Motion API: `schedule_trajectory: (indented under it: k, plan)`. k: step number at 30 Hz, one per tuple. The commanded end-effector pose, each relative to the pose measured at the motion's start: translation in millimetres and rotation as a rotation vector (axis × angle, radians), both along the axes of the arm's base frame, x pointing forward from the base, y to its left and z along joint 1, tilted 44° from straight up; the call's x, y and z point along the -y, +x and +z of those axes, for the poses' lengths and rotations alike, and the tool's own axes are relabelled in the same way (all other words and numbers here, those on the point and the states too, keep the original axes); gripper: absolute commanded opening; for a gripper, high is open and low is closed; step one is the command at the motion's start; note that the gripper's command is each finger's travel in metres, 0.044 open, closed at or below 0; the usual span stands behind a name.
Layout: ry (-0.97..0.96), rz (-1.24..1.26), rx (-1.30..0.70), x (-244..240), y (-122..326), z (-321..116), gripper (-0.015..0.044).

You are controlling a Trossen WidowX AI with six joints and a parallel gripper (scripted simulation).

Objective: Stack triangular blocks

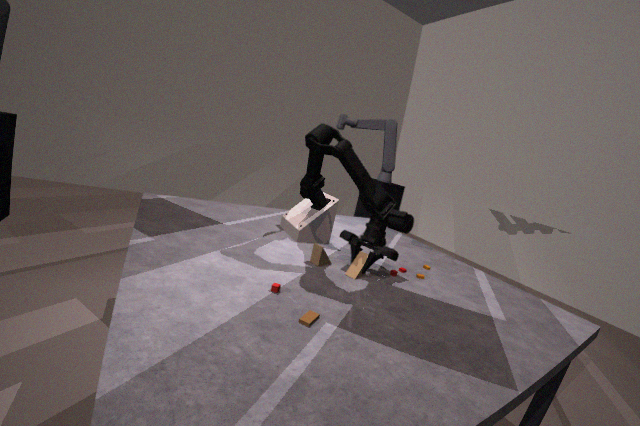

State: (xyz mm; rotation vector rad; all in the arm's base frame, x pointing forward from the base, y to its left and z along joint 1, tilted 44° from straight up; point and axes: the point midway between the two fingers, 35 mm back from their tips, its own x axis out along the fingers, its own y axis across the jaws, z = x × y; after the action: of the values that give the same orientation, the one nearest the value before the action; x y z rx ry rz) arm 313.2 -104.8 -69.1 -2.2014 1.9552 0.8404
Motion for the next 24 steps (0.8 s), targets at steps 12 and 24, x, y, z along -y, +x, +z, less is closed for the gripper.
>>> schedule_trajectory:
  k: [12,24]
  plan:
    - [0.364,-0.115,-0.054,4,11,27,0.0000]
    - [0.658,-0.205,-0.110,14,18,46,0.0000]
